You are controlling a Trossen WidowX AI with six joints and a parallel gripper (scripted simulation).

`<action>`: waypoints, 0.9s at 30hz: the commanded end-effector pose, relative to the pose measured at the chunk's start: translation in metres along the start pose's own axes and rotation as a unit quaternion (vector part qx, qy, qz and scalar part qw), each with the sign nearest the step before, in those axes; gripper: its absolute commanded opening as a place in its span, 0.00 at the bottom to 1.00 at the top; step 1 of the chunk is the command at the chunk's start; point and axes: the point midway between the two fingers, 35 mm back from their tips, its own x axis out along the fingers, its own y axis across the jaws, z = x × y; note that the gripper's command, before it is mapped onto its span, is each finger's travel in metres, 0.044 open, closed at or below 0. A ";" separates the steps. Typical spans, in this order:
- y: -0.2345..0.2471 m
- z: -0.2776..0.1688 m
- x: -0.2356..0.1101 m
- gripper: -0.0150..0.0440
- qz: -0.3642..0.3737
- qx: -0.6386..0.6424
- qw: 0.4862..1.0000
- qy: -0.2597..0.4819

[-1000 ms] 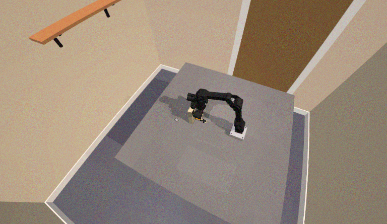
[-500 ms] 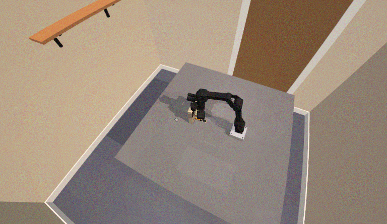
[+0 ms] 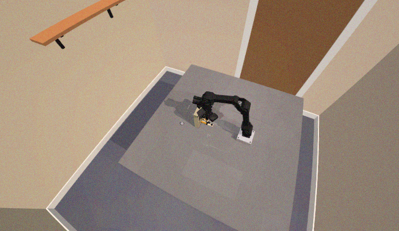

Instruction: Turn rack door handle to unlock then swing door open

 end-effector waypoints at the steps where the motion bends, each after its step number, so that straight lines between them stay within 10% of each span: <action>1: 0.000 0.000 0.000 0.27 0.000 -0.122 0.992 -0.001; 13: 0.000 0.000 0.000 0.27 -0.001 -0.402 0.916 0.000; 27: 0.000 0.000 0.000 0.32 -0.001 -0.417 0.909 0.000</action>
